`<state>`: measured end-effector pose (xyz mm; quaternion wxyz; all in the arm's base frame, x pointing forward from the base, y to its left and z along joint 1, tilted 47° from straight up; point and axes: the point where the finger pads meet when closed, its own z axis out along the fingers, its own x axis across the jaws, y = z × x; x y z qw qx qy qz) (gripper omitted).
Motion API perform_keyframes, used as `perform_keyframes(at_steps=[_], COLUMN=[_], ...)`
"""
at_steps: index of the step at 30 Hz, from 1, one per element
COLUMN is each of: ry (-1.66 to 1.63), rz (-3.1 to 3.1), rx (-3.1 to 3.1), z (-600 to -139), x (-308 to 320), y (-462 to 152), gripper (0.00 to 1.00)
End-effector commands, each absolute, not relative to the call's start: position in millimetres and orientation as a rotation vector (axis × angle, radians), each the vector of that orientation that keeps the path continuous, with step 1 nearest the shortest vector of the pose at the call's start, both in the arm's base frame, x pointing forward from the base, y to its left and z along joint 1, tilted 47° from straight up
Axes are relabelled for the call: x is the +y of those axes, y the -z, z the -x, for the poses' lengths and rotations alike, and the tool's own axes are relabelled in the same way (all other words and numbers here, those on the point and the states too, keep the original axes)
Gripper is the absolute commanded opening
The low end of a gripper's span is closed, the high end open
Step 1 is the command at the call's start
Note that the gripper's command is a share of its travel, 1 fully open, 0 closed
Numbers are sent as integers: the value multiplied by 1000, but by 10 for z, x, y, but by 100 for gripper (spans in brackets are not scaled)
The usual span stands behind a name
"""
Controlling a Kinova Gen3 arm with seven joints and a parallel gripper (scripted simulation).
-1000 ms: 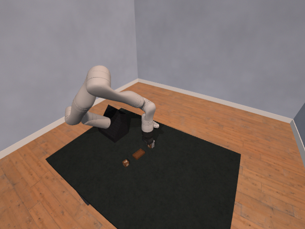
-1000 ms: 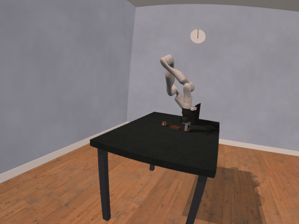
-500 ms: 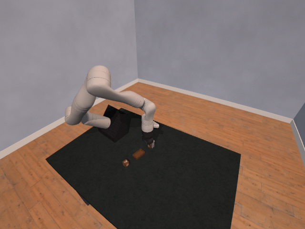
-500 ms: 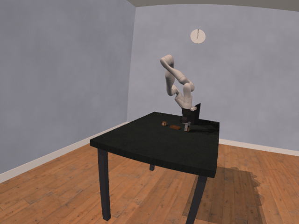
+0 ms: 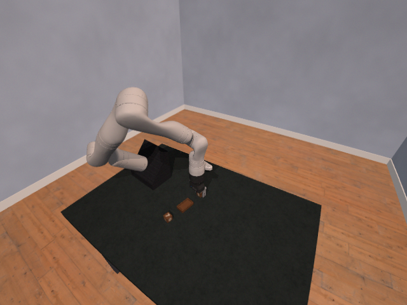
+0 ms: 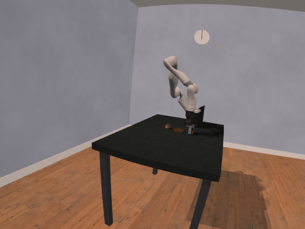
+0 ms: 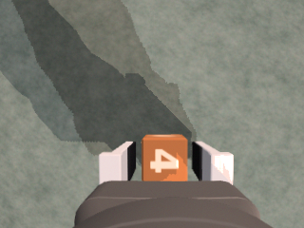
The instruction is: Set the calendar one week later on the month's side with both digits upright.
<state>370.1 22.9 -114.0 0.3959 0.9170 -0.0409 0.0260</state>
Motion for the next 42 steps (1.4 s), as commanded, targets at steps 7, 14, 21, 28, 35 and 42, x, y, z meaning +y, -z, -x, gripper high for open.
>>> perform_keyframes(at_steps=[7, 14, 21, 28, 35, 42], ry=[-68, -68, -68, -68, -68, -68], rz=[-2326, -2326, -2326, -2326, -2326, -2326], rx=[-103, -103, -103, -103, -103, -103], z=[-3705, -3705, -3705, -3705, -3705, -3704], x=[239, 239, 239, 239, 239, 302], y=[1138, 1138, 1138, 1138, 1138, 1078], gripper=[60, 60, 60, 60, 60, 60])
